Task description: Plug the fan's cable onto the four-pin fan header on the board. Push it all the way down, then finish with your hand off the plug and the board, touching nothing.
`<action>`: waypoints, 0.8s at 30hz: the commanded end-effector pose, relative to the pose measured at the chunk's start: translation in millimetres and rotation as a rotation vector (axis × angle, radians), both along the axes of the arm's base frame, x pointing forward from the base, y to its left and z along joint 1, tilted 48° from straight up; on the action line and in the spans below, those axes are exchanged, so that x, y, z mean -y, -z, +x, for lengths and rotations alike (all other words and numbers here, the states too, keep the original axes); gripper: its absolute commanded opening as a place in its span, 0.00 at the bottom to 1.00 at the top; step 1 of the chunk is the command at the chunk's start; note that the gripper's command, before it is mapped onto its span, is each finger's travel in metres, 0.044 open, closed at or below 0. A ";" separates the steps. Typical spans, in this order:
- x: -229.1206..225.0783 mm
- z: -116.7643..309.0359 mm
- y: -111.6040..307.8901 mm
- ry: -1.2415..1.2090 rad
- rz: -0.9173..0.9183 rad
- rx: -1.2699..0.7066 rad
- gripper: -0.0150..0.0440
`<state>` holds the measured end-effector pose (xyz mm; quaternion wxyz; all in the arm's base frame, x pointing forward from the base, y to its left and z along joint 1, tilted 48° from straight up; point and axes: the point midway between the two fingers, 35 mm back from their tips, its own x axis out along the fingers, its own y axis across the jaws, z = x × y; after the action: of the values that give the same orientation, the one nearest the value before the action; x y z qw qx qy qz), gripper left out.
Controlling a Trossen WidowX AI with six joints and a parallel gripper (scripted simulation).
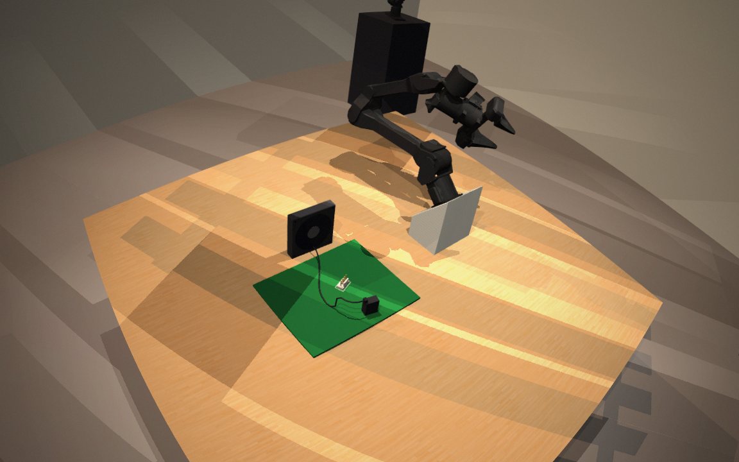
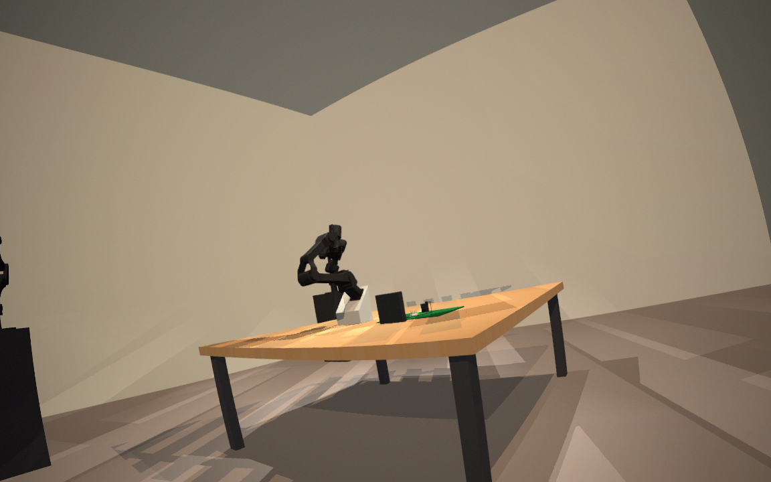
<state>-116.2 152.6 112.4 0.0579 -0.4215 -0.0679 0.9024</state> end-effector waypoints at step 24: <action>-60.3 279.7 68.2 2.247 -1.011 0.498 1.00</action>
<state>108.4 229.2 59.8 0.5492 -0.4337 0.6152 0.3630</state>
